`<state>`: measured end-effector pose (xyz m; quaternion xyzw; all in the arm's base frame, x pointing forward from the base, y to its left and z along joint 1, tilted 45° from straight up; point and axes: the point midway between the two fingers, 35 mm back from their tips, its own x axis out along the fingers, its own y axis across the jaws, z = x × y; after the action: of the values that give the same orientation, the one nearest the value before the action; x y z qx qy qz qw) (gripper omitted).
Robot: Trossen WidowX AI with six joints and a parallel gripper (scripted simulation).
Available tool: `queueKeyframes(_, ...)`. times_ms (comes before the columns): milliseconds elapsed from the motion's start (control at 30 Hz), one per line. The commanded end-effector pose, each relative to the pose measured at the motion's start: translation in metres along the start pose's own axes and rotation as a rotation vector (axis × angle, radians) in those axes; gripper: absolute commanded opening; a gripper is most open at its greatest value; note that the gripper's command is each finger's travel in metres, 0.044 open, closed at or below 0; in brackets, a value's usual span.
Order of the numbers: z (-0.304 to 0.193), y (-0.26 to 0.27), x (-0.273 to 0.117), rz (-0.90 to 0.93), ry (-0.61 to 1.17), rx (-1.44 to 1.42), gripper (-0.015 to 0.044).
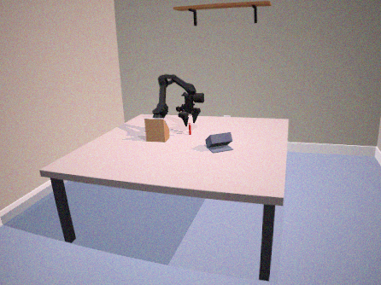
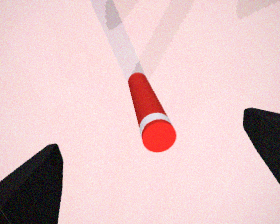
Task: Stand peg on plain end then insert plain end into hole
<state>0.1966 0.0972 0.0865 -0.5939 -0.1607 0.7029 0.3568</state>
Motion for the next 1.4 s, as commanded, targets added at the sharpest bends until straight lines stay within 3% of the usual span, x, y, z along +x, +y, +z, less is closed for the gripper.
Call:
queueKeyframes(0, 0.001, 0.001, 0.007, -0.003, -0.005, 0.006, 0.044)
queueKeyframes(600, 0.004, 0.0, 0.033, -0.009, -0.008, 0.005, 0.044)
queueKeyframes(1100, 0.003, -0.001, 0.03, -0.006, -0.003, -0.001, 0.0046)
queueKeyframes(1367, 0.003, -0.001, 0.028, -0.006, -0.003, -0.001, 0.0)
